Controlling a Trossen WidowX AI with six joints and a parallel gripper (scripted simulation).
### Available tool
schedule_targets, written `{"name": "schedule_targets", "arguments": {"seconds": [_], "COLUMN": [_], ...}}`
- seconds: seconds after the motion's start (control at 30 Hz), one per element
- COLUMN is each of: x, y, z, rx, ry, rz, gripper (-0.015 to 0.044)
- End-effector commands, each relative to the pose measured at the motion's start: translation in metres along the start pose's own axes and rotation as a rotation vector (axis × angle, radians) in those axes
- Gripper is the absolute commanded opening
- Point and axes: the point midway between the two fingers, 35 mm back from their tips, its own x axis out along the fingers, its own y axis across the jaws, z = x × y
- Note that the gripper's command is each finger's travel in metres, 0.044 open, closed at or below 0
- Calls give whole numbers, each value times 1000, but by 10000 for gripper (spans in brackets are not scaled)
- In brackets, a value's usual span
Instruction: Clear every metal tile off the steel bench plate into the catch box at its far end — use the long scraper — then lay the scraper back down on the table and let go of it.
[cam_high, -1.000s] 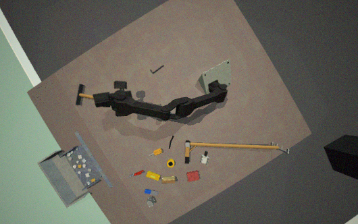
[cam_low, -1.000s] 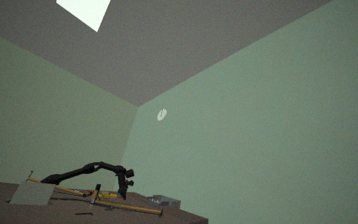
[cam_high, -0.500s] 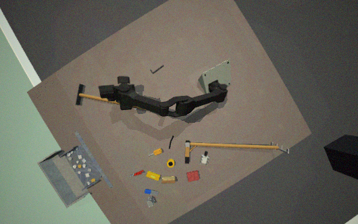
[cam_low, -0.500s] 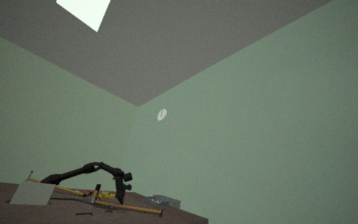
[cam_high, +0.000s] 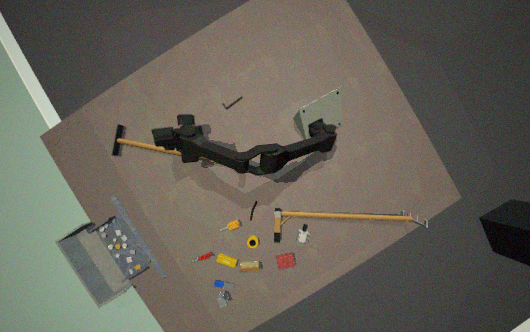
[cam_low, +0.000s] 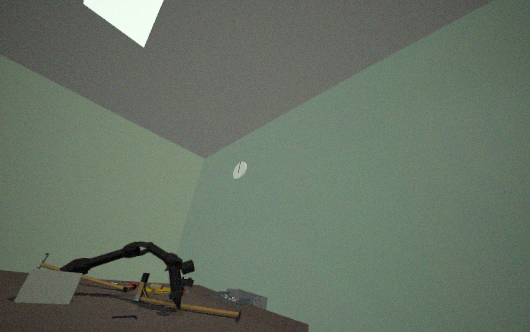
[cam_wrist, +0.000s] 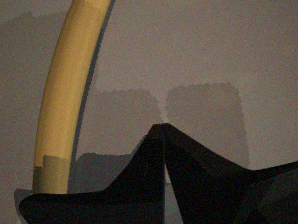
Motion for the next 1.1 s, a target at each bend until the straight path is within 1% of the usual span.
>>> {"name": "schedule_targets", "arguments": {"seconds": [0.0, 1.07], "x": [3, 8], "y": [-1, 26], "z": [-2, 9], "rx": [5, -15], "ry": [-2, -6], "rz": [3, 10], "gripper": [0, 0]}}
